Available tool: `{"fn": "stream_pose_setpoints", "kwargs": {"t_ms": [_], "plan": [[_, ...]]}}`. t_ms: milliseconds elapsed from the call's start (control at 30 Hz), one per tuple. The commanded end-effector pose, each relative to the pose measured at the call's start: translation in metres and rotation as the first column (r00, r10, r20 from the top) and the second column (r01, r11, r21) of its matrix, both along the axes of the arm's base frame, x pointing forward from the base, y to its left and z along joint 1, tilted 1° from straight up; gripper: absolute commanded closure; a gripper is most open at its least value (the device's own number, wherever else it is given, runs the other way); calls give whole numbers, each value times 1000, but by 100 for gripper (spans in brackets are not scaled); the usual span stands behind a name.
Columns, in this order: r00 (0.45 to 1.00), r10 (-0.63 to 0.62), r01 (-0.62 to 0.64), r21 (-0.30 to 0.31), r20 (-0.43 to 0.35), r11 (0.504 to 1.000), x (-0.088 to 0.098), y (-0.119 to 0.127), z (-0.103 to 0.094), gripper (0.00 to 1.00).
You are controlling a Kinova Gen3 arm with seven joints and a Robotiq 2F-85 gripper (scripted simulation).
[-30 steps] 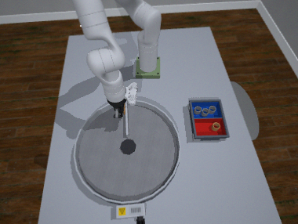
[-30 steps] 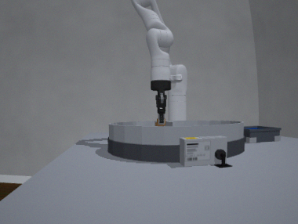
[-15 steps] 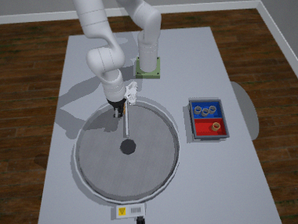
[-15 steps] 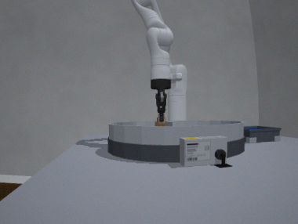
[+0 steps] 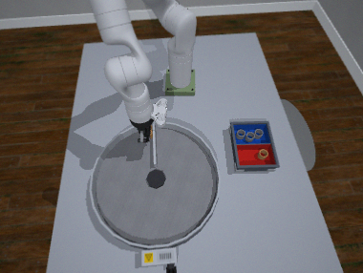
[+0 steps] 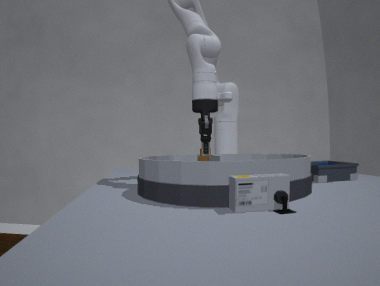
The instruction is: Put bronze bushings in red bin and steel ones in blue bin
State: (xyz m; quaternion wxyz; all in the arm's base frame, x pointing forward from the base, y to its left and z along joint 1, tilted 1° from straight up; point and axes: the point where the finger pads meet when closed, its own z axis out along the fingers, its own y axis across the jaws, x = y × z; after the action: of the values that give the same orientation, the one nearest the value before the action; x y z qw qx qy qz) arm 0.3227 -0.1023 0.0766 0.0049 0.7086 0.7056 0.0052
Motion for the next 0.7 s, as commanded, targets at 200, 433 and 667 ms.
{"fn": "stream_pose_setpoints", "kwargs": {"t_ms": [200,433,667], "plan": [[1000,0,0,-1,1,1000,0,0,4,100],[1000,0,0,-1,2,1000,0,0,5,100],[1000,0,0,-1,2,1000,0,0,7,100]]}}
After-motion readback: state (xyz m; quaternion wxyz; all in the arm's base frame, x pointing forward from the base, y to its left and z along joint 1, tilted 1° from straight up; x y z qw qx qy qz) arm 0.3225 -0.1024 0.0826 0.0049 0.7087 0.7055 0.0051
